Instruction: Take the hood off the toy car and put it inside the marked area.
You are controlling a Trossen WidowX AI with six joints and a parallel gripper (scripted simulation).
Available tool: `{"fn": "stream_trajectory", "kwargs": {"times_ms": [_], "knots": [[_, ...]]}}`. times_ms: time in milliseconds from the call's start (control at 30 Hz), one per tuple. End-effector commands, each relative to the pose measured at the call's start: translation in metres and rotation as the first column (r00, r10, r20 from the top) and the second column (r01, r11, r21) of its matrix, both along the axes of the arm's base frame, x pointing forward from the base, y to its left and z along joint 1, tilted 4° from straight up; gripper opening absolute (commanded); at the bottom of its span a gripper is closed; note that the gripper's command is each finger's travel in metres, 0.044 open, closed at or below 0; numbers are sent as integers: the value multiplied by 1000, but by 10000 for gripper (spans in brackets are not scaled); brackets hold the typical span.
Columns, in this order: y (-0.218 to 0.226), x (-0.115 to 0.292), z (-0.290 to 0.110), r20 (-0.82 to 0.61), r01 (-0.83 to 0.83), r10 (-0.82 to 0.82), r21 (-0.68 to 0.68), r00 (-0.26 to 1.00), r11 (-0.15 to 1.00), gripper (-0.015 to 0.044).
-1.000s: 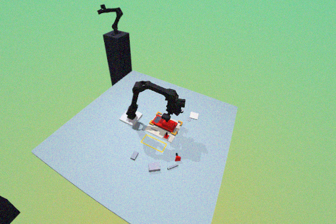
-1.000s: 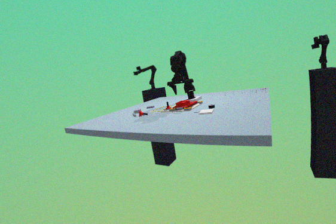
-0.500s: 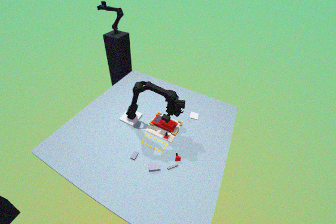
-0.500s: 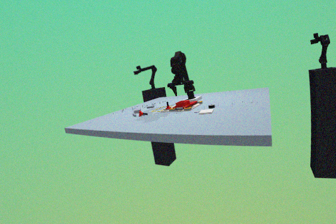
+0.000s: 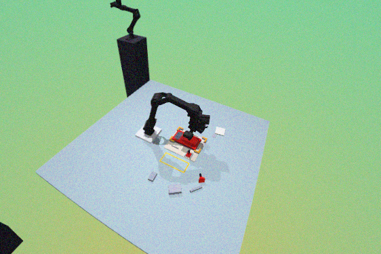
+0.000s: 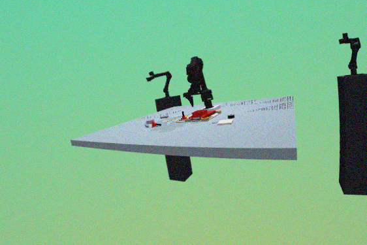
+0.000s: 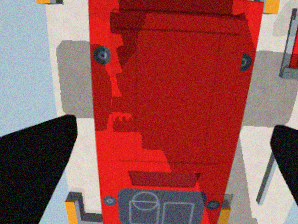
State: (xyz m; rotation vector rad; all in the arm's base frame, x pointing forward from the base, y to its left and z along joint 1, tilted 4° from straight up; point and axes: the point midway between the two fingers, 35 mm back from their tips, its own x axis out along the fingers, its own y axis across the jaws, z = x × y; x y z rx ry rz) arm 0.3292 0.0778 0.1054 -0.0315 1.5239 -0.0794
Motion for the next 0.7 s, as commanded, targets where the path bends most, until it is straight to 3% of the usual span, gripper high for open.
{"fn": "stream_trajectory", "kwargs": {"times_ms": [0, 667], "knots": [[0, 0, -4, -1, -6, 6, 4, 1000, 1000, 440], [-2, 1, -19, -1, -6, 6, 4, 1000, 1000, 440]]}}
